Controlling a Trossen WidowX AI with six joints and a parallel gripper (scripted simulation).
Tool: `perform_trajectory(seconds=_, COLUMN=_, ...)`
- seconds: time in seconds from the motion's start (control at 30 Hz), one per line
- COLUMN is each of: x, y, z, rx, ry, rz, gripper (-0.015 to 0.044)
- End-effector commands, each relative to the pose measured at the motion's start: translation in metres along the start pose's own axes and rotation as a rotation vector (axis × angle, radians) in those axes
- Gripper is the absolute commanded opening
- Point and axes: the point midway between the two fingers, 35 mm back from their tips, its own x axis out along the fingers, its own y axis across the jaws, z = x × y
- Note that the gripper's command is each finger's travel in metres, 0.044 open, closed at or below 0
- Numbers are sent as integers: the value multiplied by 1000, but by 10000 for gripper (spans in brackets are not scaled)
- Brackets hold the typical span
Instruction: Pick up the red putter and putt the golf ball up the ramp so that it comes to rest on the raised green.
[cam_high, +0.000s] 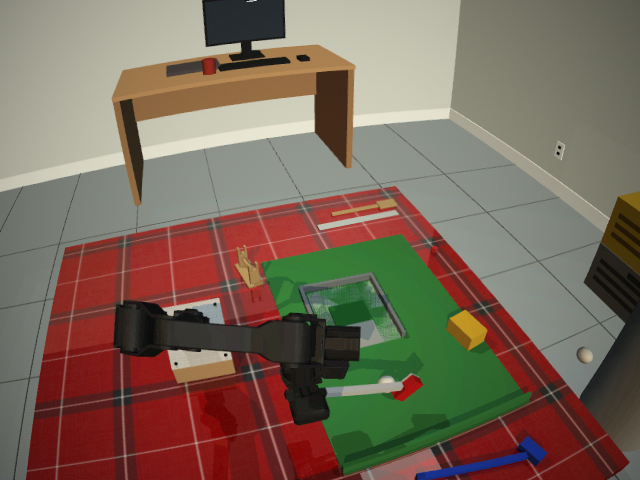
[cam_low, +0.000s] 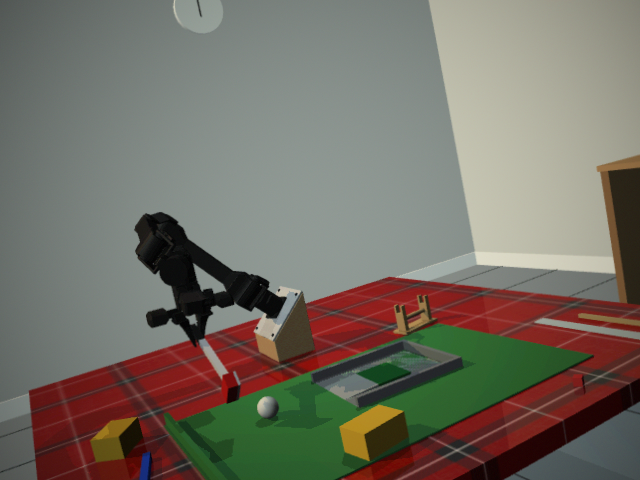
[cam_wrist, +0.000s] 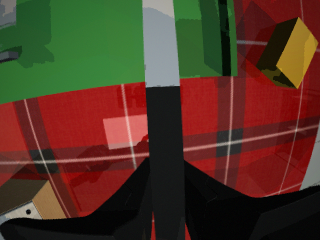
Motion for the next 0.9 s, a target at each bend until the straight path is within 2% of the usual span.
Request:
perform_trajectory(seconds=0.0, x=12, y=0, z=-1, rx=3, ry=-8, rz=2, gripper=0)
perform_trajectory(seconds=0.87, x=55, y=-1, z=-2, rx=3, ry=-9, rz=-4, gripper=0)
